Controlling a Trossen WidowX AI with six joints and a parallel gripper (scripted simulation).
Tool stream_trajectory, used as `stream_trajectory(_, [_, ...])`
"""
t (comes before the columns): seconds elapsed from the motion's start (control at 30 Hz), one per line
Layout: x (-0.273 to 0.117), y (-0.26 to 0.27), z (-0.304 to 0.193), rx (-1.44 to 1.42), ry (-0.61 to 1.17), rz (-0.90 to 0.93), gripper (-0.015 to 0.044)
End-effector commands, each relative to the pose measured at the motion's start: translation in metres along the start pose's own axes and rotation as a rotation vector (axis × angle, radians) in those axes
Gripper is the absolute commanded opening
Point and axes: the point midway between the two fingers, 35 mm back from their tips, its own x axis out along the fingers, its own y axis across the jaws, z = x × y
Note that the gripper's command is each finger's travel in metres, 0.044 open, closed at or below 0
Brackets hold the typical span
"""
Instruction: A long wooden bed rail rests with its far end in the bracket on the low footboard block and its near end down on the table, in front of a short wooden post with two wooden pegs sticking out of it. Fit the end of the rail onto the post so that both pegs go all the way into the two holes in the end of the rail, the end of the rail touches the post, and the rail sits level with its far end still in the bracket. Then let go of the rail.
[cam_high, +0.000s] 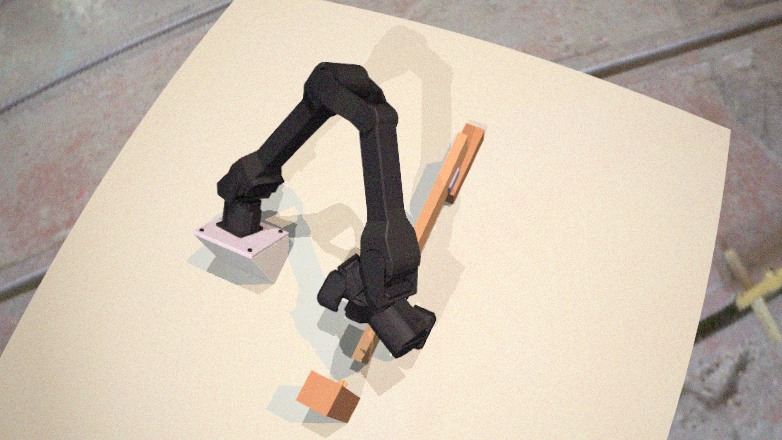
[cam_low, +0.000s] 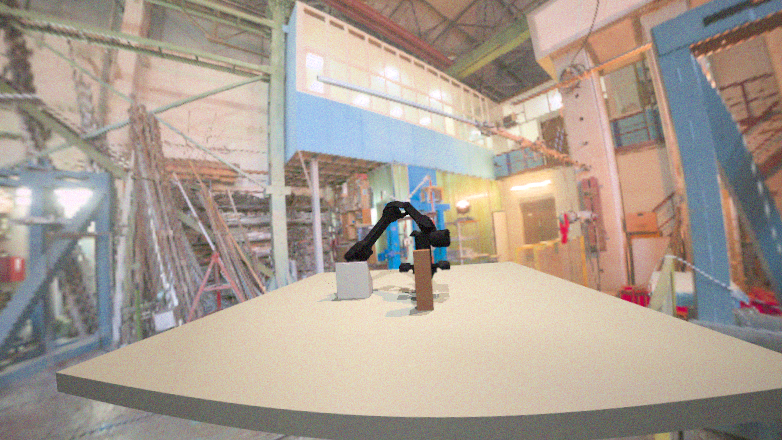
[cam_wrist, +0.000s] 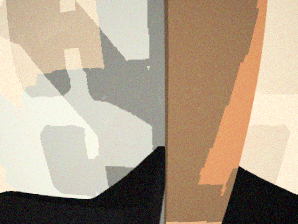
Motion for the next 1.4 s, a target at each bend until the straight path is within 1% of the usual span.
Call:
stream_trajectory(0.0, [0.001, 0.0, 0.001, 0.002, -0.006, -0.002, 0.0])
stream_trajectory(0.33, [0.001, 0.0, 0.001, 0.002, -0.006, -0.002, 0.0])
stream_trajectory(1.37, [-0.016, -0.004, 0.0, 0.002, -0.005, -0.002, 0.0])
